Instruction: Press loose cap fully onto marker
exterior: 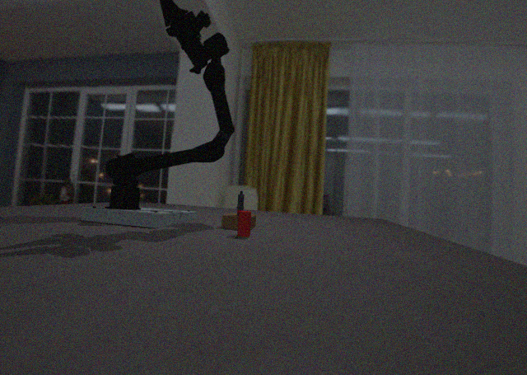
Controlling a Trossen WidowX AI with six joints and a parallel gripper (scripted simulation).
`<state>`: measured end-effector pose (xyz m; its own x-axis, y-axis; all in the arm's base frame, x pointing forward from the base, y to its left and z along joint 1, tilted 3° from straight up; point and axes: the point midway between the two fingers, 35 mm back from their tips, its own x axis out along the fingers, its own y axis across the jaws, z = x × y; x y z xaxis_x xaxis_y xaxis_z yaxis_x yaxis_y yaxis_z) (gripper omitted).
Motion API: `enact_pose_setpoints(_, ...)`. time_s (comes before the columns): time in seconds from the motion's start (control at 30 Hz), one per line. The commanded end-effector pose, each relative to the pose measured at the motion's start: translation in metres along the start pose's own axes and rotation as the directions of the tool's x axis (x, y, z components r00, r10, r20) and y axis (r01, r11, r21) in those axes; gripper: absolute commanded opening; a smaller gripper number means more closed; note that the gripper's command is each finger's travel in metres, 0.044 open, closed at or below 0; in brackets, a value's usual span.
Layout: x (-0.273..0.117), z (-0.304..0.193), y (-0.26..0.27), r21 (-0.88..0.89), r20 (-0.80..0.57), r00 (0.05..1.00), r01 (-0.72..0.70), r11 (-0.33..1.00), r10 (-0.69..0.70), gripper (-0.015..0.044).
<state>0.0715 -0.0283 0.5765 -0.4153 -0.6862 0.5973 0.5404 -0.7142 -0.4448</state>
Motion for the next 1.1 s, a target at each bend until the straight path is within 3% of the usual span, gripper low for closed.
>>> enact_pose_setpoints(0.0,0.036,-0.043,-0.007,0.166,-0.083,0.985,-0.135,0.977,0.15,0.0241)
enact_pose_setpoints(0.3,0.098,-0.112,0.049,0.442,-0.149,0.831,-0.429,0.788,0.536,0.0241)
enact_pose_setpoints(0.57,0.113,-0.139,0.153,0.586,-0.137,0.539,-0.632,0.507,0.831,0.0241)
enact_pose_setpoints(0.8,0.079,-0.137,0.258,0.636,-0.123,0.189,-0.739,0.224,0.974,0.0241)
enact_pose_setpoints(1.07,-0.006,-0.111,0.35,0.564,-0.147,-0.187,-0.823,-0.073,0.971,0.0241)
